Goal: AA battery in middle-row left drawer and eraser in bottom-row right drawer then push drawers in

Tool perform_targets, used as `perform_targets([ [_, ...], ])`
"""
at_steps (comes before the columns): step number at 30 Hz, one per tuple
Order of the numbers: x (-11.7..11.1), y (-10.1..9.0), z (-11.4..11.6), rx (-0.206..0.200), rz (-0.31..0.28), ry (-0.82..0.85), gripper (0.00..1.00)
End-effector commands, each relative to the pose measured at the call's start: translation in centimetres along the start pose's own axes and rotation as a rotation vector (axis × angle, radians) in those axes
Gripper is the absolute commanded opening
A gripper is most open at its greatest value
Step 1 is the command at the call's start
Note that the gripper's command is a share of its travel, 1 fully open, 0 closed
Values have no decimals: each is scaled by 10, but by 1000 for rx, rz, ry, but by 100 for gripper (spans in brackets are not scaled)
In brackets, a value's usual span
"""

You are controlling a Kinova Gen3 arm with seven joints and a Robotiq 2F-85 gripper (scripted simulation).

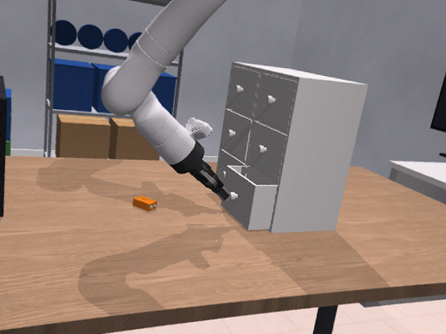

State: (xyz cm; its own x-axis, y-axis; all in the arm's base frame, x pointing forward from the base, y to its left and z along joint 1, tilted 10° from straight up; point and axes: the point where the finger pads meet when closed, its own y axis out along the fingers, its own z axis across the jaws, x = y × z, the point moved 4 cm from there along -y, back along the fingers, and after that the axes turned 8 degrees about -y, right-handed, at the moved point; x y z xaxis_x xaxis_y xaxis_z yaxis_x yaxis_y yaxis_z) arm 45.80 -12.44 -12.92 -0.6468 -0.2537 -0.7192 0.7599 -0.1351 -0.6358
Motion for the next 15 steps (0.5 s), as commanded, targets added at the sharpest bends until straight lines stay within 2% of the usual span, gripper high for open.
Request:
perform_targets([
  [1, -8, 4, 2, 3, 11, -2, 0],
  [15, -22, 20, 4, 3, 11, -2, 0],
])
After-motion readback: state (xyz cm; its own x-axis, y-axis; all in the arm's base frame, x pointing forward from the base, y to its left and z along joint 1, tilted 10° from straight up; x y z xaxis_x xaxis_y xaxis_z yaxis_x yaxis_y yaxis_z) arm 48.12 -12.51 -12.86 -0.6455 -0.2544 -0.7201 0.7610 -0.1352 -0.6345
